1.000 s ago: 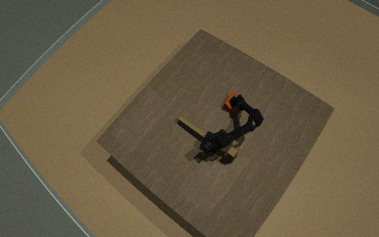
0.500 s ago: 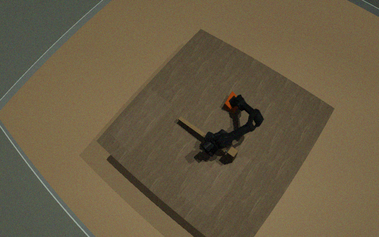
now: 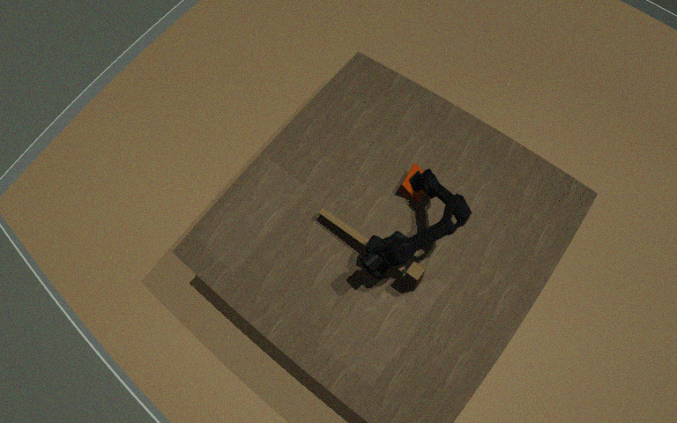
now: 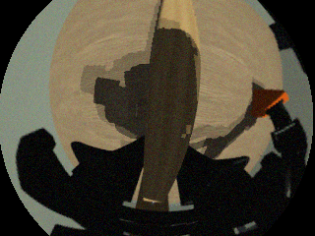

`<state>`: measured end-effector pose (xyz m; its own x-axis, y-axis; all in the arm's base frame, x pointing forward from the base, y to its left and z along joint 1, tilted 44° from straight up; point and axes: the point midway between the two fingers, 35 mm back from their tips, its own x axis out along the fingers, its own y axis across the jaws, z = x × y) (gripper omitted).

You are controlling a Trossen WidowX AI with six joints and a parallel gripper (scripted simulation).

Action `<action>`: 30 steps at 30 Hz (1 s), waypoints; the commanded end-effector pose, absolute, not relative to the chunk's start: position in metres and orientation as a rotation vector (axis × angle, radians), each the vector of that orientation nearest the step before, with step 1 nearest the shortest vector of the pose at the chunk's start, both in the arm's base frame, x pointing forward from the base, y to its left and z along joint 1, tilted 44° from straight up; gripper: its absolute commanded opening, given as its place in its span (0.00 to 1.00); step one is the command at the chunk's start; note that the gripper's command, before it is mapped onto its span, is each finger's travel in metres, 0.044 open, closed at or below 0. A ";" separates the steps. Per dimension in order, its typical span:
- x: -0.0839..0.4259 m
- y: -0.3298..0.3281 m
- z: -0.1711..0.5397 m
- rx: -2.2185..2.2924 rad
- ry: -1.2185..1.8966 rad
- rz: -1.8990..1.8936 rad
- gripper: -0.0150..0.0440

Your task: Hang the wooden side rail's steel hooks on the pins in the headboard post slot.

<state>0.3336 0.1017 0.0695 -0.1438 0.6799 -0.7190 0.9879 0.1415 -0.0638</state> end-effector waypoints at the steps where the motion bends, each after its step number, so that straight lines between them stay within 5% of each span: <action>1: 0.335 0.101 0.071 1.601 1.882 -0.752 0.25; 30: 0.334 0.103 0.073 1.601 1.882 -0.752 0.25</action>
